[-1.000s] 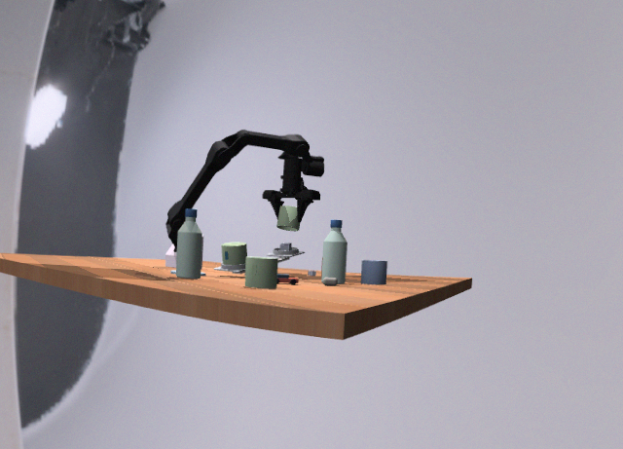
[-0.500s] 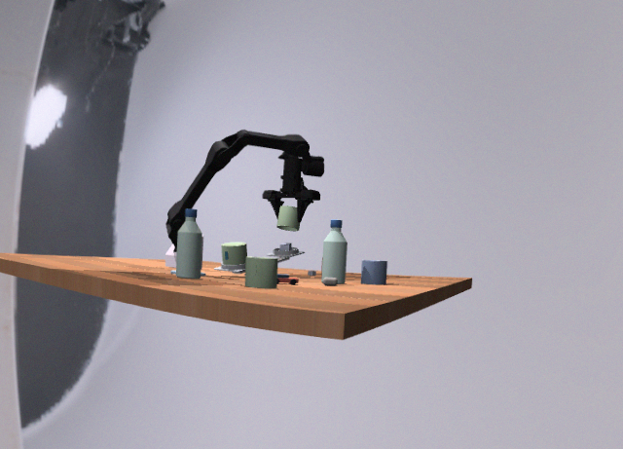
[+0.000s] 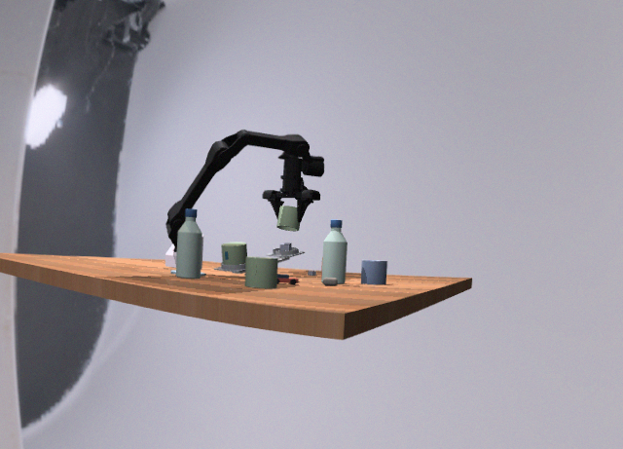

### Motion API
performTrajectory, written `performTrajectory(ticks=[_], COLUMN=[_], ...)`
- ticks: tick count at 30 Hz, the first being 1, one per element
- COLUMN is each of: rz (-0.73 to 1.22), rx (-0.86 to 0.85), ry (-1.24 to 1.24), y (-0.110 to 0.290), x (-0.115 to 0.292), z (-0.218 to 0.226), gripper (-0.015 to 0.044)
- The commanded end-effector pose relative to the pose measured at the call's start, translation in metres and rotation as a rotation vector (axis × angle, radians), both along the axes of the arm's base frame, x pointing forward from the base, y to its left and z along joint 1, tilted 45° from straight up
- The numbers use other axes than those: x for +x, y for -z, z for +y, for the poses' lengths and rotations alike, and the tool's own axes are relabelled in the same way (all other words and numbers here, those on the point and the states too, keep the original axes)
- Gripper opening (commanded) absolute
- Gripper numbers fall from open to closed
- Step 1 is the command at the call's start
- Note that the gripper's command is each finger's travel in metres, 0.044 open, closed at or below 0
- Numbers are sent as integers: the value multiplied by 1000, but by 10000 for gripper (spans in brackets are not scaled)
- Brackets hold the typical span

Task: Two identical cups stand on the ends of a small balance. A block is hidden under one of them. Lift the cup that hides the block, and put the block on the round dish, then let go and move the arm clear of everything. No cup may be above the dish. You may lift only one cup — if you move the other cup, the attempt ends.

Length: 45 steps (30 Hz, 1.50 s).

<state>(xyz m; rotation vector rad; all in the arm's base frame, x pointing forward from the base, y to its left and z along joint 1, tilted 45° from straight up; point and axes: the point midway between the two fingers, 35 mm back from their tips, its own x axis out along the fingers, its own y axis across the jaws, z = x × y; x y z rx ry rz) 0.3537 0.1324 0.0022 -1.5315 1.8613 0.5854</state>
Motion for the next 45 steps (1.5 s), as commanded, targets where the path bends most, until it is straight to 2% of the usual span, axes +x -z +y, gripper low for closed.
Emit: performTrajectory(ticks=[1, 15, 45], rz=[0, -1, -6], rx=[1, 1, 11], ry=[-1, -1, 4], y=[0, 4, 133], x=[0, -1, -92], z=[0, 1, 30], gripper=[0, 0, 0])
